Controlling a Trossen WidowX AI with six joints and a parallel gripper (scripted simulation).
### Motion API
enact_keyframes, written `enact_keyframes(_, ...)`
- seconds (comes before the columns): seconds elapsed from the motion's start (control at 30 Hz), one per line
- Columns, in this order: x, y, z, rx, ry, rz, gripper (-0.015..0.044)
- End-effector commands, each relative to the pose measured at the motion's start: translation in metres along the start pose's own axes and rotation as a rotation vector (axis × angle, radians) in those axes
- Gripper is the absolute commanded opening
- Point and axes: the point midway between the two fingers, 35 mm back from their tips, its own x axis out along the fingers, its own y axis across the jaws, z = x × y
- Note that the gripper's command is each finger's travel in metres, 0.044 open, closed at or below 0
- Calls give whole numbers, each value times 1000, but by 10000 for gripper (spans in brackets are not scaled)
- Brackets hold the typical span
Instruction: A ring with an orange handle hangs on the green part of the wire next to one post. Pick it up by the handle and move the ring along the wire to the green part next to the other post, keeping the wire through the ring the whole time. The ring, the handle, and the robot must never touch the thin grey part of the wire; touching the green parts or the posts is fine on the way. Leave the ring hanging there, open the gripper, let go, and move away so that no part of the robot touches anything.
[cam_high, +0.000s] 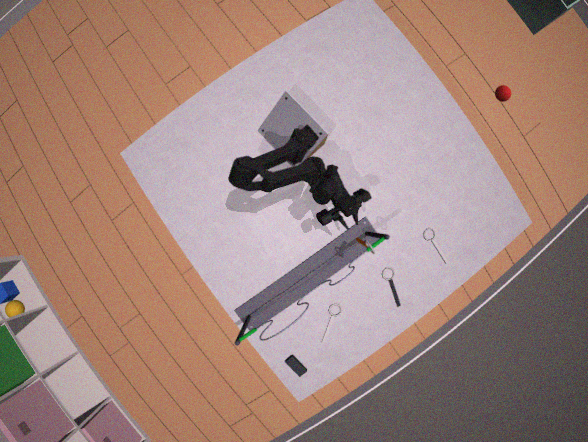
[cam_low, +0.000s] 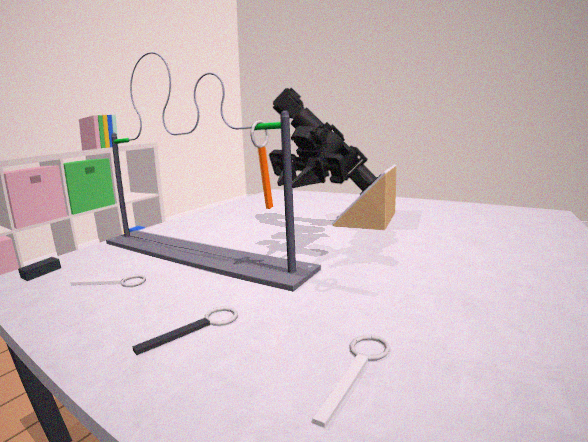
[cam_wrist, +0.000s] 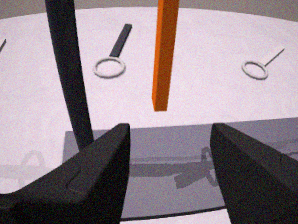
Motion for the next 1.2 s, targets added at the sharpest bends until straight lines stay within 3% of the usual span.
enact_keyframes(0.0,0,-1,-1,4,3,-3,160)
enact_keyframes(0.03,0,-1,-1,4,3,-3,160)
enact_keyframes(0.27,-45,0,1,0,2,2,344)
enact_keyframes(0.4,-50,0,0,-1,2,1,440)
enact_keyframes(1.17,-50,0,0,-1,2,1,440)
